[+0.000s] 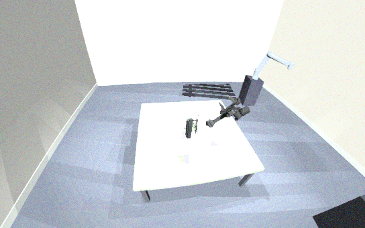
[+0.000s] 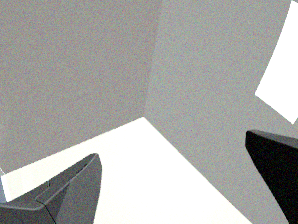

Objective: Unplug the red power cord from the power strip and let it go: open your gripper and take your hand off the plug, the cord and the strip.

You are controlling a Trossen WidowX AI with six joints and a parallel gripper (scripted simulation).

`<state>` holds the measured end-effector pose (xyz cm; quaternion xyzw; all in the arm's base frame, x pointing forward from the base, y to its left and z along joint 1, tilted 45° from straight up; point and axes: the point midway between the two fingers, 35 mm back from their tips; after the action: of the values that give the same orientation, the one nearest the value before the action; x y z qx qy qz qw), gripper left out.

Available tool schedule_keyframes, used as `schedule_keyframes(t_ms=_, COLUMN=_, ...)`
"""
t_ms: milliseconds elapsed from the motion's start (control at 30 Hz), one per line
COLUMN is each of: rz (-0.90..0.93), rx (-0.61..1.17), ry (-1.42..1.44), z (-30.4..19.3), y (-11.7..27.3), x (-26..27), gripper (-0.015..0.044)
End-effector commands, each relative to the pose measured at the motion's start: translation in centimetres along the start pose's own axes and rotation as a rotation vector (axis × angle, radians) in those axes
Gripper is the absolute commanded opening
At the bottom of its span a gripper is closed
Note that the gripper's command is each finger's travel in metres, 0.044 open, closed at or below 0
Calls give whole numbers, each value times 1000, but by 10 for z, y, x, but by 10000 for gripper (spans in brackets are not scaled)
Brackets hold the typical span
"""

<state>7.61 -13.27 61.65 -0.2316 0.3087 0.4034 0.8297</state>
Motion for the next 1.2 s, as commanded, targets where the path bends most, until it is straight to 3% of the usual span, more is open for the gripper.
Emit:
schedule_keyframes(t_ms=0, rz=0, rx=-3, ry=2, z=2, y=0, x=2, gripper=374)
schedule_keyframes(t_ms=267, rz=59, rx=-89, ry=78, z=74, y=-21, x=94, gripper=164)
schedule_keyframes(t_ms=667, rz=130, rx=-52, ry=132, z=87, y=-57, x=168, gripper=160)
schedule_keyframes(t_ms=900, rz=354, rx=39, ry=115, z=73, y=-102, x=275, gripper=160)
schedule_keyframes(t_ms=1167, rz=642, rx=329, ry=-10, z=0, y=-144, x=393, gripper=160)
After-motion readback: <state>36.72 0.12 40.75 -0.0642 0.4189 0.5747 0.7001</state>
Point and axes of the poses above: the point midway between the two fingers, 35 mm back from their tips, its own y axis back along the fingers, its own x axis across the jaws, z = x × y, and after that the axes turned 3 degrees about -y, right-handed
